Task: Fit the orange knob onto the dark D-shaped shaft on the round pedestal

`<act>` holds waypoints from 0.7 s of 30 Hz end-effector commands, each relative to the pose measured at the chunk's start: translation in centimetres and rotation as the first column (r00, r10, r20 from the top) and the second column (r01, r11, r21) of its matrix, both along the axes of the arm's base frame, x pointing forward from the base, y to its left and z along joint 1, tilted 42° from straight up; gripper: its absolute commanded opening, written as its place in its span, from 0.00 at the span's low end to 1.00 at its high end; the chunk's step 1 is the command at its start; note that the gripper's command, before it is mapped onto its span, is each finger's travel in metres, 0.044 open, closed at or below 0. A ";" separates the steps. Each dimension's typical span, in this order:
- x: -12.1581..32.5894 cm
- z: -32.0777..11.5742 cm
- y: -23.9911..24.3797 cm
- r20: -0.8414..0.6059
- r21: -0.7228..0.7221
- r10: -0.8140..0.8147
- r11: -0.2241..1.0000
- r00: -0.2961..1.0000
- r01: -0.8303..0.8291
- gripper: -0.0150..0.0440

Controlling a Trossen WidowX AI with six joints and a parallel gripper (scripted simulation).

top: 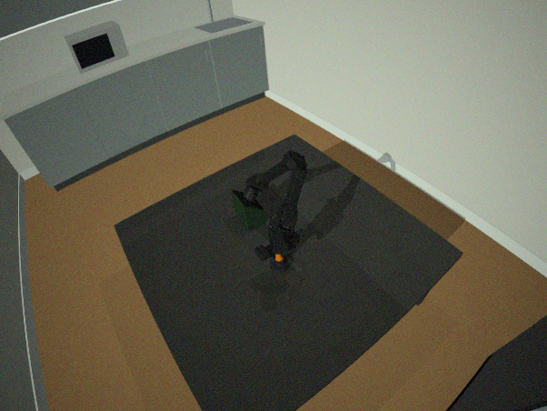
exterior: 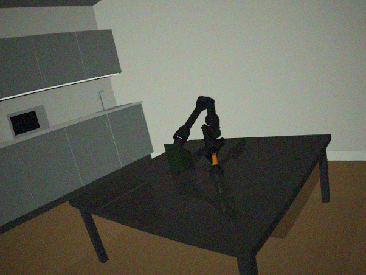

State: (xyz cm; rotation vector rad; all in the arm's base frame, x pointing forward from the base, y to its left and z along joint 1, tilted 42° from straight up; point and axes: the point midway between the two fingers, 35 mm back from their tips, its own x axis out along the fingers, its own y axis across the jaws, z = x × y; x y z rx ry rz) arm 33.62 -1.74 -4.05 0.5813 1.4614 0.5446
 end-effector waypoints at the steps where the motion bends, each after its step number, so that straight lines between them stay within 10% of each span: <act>1: -0.2 0.0 0.1 -0.003 0.004 -0.004 1.000 1.000 0.004 0.25; 21: -0.1 0.4 -0.3 0.135 -0.015 0.152 0.988 0.979 -0.152 0.25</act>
